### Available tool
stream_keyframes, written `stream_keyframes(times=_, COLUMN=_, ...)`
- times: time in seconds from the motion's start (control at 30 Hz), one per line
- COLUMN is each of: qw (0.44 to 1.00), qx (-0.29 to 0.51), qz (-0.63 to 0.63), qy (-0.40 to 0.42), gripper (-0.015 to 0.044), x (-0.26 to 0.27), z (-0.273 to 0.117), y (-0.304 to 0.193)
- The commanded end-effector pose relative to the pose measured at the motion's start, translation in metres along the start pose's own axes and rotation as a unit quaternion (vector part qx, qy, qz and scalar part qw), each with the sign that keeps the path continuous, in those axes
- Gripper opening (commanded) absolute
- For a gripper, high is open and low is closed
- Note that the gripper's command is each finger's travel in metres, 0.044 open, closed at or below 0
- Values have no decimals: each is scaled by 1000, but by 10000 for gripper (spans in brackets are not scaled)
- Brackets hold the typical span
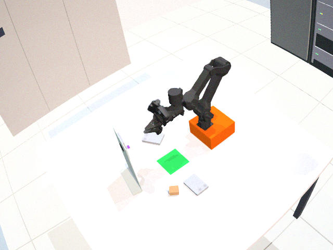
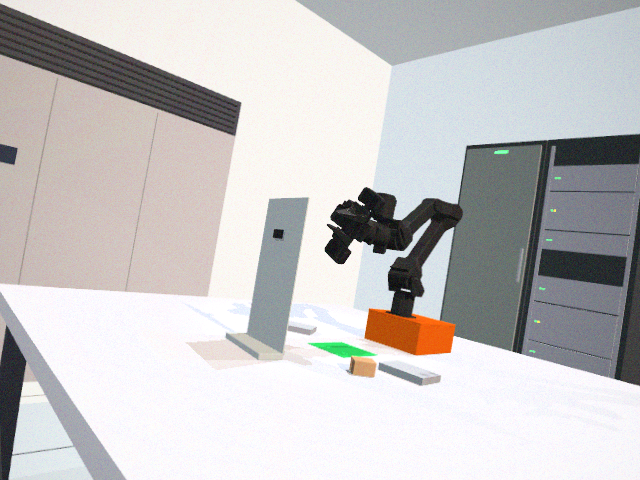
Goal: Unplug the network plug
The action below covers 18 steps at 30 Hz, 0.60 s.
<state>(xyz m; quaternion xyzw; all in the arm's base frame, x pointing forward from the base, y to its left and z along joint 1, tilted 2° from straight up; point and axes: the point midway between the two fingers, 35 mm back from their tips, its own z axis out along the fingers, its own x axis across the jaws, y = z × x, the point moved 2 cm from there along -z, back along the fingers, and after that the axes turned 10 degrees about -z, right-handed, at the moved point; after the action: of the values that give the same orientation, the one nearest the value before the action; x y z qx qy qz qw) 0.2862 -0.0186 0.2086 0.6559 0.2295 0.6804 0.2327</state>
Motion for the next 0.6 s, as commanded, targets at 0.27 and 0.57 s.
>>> stream_keyframes(times=0.27, qw=978, qx=10, qz=206, qy=-16, gripper=156, x=-39, z=-24, y=-26)
stream_keyframes(times=0.57, qw=969, qx=11, qz=248, qy=-20, gripper=156, x=-45, z=-29, y=-30)
